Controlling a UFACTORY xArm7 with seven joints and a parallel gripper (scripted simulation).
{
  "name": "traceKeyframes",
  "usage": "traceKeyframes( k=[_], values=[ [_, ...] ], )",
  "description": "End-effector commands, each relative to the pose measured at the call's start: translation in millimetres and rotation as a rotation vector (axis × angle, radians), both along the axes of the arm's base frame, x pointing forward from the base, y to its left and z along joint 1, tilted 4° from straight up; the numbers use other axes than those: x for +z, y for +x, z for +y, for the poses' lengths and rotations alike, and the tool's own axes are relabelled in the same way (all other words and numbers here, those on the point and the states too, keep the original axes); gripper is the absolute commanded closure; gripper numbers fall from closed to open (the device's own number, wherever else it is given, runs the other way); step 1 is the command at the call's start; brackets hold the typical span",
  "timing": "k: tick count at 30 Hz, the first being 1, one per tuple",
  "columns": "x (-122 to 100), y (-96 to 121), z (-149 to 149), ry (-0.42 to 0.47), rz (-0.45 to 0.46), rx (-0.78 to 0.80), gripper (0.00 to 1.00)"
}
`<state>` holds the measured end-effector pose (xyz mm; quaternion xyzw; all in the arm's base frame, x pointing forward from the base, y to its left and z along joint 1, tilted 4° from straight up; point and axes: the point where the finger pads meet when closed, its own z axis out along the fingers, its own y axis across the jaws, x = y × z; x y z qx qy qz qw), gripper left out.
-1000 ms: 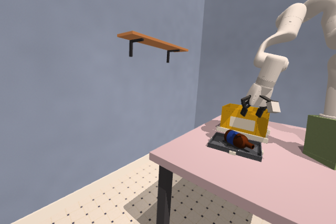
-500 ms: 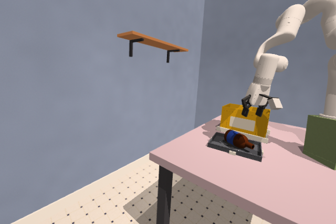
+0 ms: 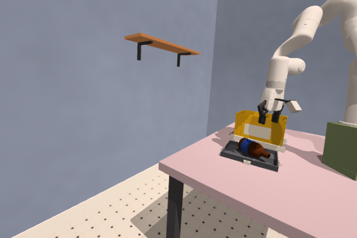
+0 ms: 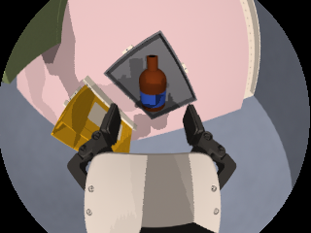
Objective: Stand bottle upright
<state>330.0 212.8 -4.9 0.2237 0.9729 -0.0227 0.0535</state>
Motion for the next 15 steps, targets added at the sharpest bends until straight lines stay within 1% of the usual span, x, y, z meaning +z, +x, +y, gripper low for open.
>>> traceKeyframes(
  k=[1,11,12,15],
  values=[
    [1.3,0.4,0.9,0.009,0.033,0.022,0.00],
    [1.5,-0.2,1.2,0.014,0.046,0.034,0.00],
    [1.5,-0.2,1.2,0.014,0.046,0.034,1.00],
    [1.5,-0.2,1.2,0.014,0.046,0.034,1.00]
  ],
)
